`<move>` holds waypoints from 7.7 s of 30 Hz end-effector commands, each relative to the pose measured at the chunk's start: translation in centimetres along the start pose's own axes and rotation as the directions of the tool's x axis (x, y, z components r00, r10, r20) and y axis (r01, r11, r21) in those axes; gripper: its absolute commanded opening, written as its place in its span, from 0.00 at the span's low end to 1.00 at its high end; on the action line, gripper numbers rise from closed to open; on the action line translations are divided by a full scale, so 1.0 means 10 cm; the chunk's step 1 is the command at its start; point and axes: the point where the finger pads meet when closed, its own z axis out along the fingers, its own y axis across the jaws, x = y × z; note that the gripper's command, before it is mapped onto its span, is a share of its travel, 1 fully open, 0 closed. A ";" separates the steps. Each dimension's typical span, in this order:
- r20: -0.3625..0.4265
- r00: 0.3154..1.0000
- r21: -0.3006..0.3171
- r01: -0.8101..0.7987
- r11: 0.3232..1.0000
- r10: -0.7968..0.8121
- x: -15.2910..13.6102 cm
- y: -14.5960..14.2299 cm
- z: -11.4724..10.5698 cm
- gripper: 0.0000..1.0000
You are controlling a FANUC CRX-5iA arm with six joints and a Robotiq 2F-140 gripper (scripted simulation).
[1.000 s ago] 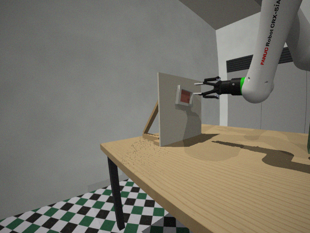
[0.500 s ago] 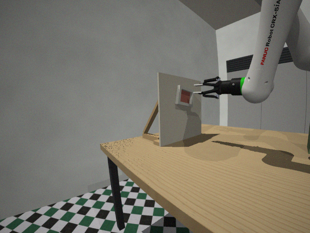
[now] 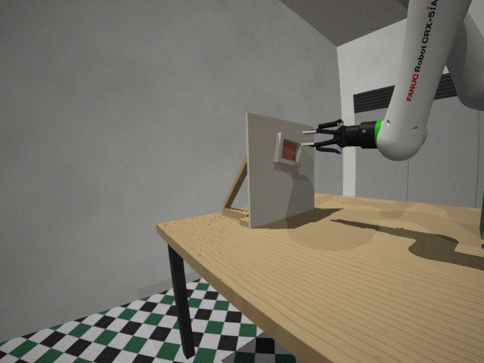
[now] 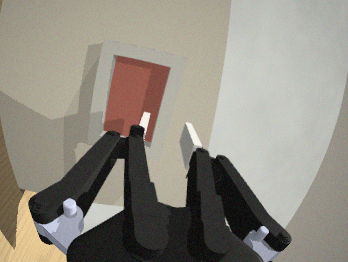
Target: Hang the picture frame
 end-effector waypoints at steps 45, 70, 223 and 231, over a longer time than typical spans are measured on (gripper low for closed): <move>0.000 1.000 0.000 -0.001 1.000 0.001 0.01 0.00 0.31 0.29; 0.000 1.000 0.000 -0.001 1.000 0.001 0.01 0.00 0.66 0.29; 0.000 1.000 0.000 -0.001 1.000 0.001 0.01 0.04 0.70 0.00; 0.000 1.000 0.000 -0.001 1.000 0.001 0.01 0.04 0.70 0.00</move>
